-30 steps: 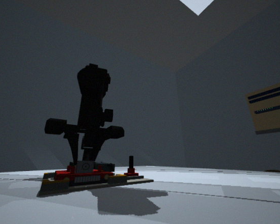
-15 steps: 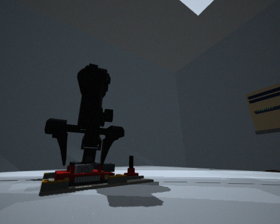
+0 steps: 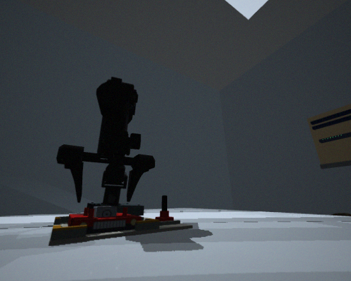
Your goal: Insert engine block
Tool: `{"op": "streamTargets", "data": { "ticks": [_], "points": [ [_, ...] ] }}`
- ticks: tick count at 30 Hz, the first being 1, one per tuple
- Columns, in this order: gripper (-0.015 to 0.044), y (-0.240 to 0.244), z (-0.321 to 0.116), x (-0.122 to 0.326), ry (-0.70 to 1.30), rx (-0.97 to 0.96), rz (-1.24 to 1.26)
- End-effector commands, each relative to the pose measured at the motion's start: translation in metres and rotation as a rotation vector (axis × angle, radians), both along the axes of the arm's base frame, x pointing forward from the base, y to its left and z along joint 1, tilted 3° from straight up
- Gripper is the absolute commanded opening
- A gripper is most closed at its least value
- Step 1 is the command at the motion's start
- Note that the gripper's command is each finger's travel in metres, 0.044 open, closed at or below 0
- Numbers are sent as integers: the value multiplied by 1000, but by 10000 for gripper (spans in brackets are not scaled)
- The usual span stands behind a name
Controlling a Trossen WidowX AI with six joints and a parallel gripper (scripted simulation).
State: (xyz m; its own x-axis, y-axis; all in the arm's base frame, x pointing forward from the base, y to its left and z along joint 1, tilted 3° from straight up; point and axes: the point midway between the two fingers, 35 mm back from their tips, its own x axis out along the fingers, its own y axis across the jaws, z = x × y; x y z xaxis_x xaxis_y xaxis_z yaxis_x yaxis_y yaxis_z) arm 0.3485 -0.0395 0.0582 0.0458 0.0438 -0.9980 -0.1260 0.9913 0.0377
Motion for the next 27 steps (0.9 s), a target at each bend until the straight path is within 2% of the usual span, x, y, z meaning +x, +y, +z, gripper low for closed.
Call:
{"op": "streamTargets", "data": {
  "ticks": [1, 3, 20, 27],
  "points": [
    [440, 0, 5, 2, -9, 3, 3],
    [440, 0, 5, 2, -9, 3, 3],
    [0, 0, 5, 2, -9, 3, 3],
    [0, 0, 5, 2, -9, 3, 3]
  ]
}}
